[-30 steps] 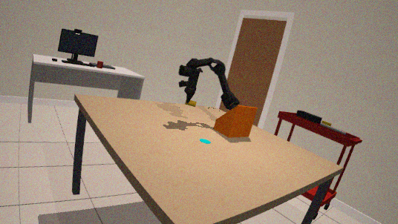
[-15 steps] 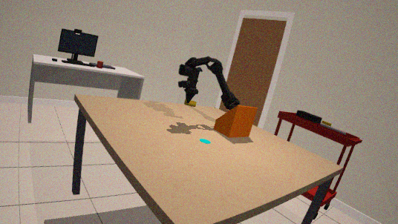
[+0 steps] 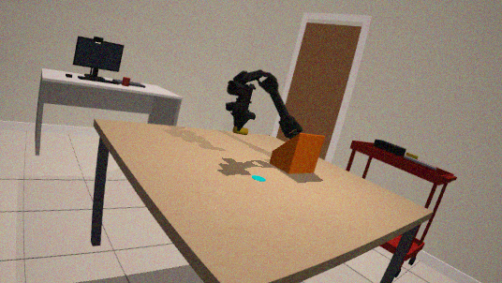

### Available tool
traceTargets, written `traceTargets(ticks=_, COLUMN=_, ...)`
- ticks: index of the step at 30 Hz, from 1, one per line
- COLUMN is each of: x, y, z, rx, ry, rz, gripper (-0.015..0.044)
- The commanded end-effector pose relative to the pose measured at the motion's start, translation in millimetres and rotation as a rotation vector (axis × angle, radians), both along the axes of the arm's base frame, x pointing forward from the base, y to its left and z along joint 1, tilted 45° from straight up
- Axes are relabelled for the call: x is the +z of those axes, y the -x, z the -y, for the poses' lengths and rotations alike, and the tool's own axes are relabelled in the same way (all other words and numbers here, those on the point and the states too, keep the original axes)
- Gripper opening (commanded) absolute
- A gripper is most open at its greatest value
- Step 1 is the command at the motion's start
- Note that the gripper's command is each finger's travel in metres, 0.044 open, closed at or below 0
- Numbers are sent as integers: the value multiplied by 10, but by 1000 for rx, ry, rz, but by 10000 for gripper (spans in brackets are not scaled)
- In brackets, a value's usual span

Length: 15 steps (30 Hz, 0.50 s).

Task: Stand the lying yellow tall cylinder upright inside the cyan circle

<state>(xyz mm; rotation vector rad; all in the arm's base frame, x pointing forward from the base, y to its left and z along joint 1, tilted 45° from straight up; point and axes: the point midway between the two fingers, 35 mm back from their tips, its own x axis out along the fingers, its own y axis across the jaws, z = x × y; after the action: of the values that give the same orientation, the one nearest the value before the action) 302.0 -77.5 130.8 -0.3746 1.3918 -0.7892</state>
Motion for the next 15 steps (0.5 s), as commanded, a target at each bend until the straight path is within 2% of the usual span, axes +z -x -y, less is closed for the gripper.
traceTargets(ticks=1, x=-41, y=-61, z=-87, rx=49, ry=-9, rz=-38, gripper=105)
traceTargets(ticks=15, x=-272, y=-254, z=-392, rx=231, ry=-18, rz=-198, gripper=105)
